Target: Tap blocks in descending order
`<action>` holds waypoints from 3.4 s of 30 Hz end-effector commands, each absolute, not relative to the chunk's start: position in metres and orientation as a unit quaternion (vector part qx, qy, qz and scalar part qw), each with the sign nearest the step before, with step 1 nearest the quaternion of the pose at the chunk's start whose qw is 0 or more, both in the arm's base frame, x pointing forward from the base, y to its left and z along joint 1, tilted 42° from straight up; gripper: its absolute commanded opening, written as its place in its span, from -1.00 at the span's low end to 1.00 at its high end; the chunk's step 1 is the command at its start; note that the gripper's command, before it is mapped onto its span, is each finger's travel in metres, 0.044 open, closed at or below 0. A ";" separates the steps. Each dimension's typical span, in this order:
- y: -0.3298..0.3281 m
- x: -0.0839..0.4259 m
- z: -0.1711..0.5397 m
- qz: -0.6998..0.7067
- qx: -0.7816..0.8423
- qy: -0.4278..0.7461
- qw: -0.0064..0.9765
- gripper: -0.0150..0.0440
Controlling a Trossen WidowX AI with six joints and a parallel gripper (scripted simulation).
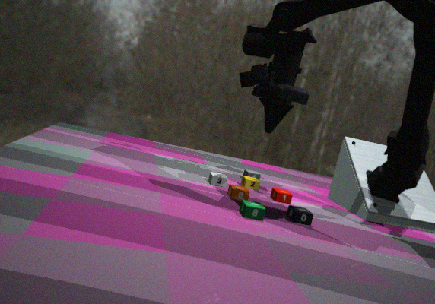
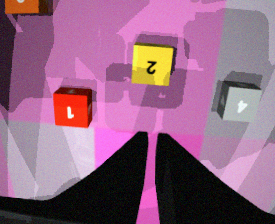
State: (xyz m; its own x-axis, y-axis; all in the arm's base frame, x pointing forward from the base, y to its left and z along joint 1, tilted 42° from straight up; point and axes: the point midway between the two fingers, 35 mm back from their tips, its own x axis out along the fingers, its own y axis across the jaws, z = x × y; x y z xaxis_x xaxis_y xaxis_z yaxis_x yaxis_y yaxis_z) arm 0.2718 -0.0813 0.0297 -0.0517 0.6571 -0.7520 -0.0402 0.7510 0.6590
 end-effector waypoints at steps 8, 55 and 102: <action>-0.036 0.237 0.072 0.273 0.227 0.677 0.644 -0.42; 0.005 0.235 0.025 0.273 0.227 0.677 0.645 -0.42; 0.126 0.223 0.079 0.277 0.230 0.675 0.644 -0.42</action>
State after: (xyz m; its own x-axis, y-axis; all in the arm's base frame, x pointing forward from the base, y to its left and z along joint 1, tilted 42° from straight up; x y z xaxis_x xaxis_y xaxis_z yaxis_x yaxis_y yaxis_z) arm 0.2243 0.1227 0.0823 -0.0609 0.6634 -0.7458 -0.0533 0.7439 0.6661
